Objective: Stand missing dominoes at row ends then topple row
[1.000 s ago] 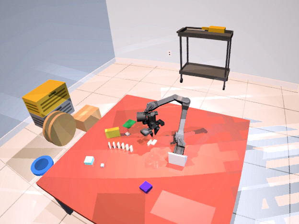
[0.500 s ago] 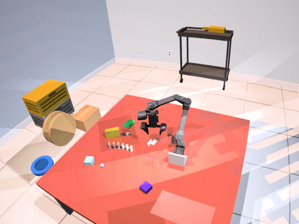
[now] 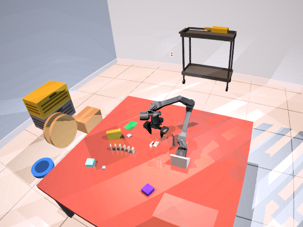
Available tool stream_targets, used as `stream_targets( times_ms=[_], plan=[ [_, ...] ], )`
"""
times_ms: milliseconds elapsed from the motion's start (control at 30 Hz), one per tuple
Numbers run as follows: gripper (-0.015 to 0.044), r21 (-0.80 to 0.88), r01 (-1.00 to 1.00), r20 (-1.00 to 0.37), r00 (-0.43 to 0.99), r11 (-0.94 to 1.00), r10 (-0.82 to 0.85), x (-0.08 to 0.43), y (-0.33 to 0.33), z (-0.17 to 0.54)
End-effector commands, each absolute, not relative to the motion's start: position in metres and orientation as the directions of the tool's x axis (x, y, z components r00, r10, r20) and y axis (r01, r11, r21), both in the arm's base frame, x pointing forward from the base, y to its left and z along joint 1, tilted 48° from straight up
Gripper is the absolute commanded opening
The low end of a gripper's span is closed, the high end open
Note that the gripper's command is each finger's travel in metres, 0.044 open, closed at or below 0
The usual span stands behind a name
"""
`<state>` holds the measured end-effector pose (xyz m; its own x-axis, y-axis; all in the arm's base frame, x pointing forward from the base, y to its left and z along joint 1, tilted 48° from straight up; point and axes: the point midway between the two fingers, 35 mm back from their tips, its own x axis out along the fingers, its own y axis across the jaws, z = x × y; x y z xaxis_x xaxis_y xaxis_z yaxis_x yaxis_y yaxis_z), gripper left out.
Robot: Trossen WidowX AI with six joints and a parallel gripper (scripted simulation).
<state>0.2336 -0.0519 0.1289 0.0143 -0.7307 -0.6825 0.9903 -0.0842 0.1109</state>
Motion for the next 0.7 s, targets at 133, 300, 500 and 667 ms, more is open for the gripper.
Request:
stream_targets(
  times_ms=[133,300,500,667],
  plan=[
    [0.0440,0.109,0.990,-0.678,0.008,-0.089,-0.735,0.233,-0.088,0.093],
    [0.0440,0.109,0.990,-0.676,0.008,-0.089,-0.737,0.232,-0.096,0.088],
    [0.0440,0.109,0.990,-0.676,0.008,-0.089,-0.737,0.233,-0.102,0.084],
    [0.0440,0.109,0.990,-0.675,0.008,-0.089,-0.738,0.233,-0.107,0.079]
  ],
)
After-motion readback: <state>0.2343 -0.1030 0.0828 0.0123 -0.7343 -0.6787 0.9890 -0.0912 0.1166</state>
